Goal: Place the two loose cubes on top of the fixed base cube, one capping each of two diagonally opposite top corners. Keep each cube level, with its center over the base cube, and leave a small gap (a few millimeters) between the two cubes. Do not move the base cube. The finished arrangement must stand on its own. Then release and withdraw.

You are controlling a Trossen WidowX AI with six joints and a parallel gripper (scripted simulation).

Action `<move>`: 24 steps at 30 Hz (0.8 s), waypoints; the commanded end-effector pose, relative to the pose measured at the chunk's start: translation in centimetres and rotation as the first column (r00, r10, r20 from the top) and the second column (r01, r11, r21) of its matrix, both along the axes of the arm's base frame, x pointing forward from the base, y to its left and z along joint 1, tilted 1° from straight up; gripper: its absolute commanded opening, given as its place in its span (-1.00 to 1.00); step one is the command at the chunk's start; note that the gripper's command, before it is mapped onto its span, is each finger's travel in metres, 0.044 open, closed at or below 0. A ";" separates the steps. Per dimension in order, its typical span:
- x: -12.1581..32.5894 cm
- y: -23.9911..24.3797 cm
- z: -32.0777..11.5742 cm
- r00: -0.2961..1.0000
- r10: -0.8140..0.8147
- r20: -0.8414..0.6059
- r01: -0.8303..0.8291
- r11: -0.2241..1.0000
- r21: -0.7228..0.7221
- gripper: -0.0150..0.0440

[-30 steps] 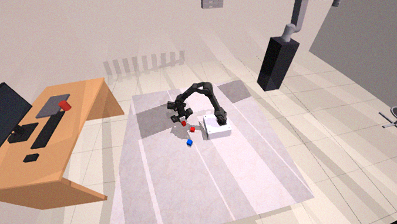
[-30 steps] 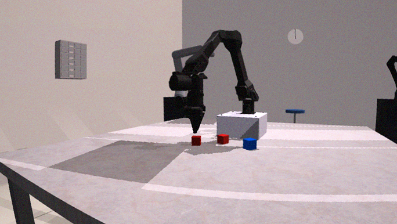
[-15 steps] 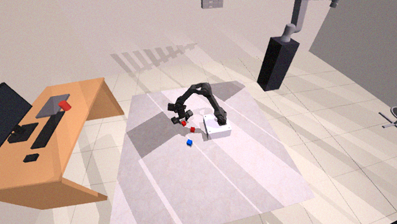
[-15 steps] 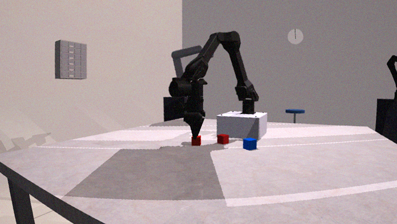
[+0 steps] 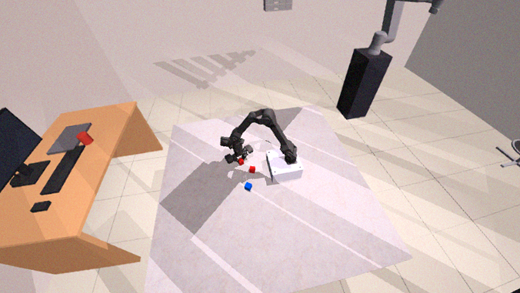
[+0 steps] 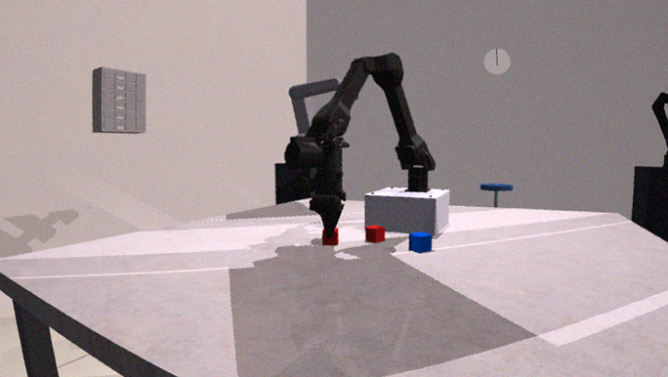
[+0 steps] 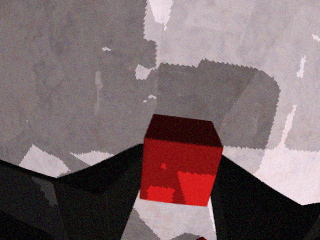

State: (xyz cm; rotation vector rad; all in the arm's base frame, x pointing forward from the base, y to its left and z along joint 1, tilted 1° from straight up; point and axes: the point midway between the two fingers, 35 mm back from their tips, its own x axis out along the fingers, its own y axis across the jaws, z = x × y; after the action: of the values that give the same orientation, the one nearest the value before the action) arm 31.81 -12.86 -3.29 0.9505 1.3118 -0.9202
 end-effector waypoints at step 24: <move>0.1 -0.1 7.2 1.000 -0.003 0.001 0.003 1.000 0.003 -0.14</move>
State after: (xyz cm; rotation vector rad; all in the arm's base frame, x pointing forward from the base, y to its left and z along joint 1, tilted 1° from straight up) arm 31.84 -12.90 2.69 0.9510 1.3166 -0.9226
